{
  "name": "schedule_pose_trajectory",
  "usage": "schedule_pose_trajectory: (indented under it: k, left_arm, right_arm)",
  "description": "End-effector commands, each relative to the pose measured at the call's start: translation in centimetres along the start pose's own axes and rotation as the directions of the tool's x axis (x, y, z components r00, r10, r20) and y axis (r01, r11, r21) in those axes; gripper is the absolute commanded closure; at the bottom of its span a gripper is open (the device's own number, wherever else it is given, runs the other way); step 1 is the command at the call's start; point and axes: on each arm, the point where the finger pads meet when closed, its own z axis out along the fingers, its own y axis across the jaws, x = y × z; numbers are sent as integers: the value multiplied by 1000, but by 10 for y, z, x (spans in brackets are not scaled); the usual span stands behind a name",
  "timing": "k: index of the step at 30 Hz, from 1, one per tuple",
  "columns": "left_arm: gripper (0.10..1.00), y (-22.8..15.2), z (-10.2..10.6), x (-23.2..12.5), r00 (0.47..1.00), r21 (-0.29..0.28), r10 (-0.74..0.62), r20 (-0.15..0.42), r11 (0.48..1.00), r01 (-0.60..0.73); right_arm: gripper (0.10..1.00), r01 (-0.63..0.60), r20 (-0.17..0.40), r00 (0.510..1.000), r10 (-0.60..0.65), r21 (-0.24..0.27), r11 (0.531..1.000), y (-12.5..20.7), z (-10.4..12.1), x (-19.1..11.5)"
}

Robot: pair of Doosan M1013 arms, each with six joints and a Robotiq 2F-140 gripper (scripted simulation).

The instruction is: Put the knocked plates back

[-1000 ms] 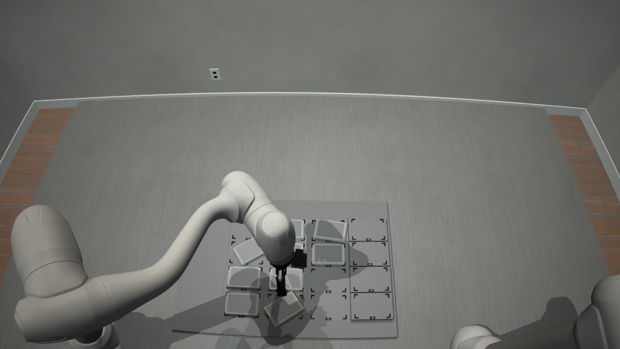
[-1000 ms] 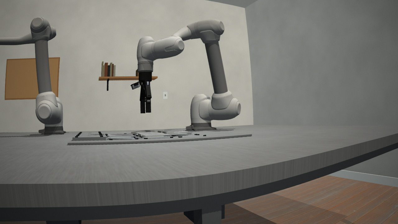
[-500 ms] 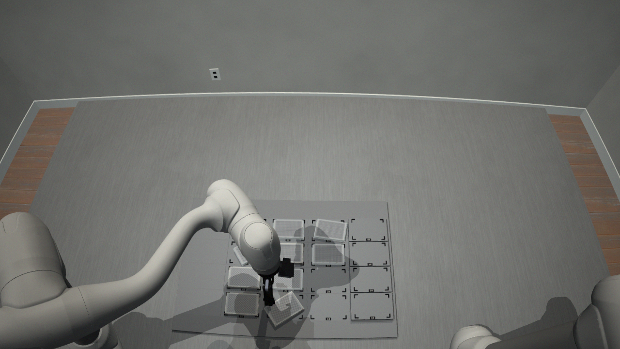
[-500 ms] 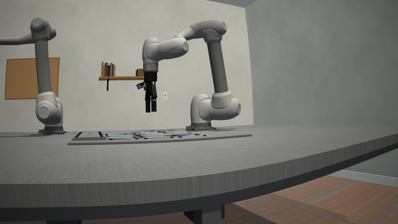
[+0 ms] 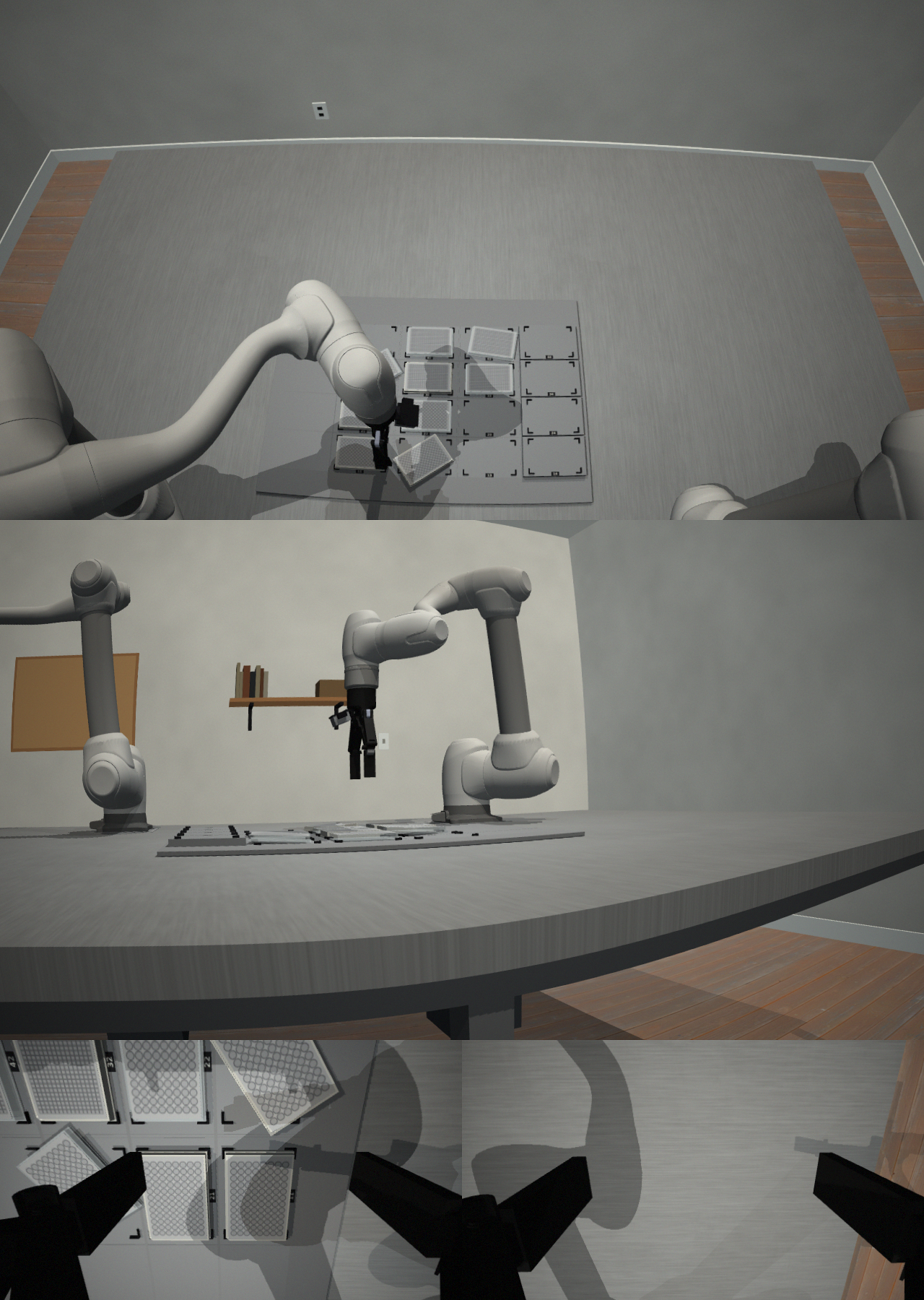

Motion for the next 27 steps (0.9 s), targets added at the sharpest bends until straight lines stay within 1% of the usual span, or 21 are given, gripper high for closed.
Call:
schedule_pose_trajectory:
  k: [1,10,14,27]
  left_arm:
    - [98,7,-2,-8,1000,1,0,-1,1000,0]
    - [98,30,-5,-35,1000,1,0,-1,1000,0]
    - [98,35,-6,-41,1000,1,0,-1,1000,0]
    - [98,35,-6,-40,1000,1,0,-1,1000,0]
  right_arm:
    - [98,0,-1,1000,0,0,1000,0,-1,0]
    - [98,0,-1,1000,0,0,1000,0,-1,0]
    - [98,0,-1,1000,0,0,1000,0,-1,0]
    - [98,0,-1,1000,0,0,1000,0,-1,0]
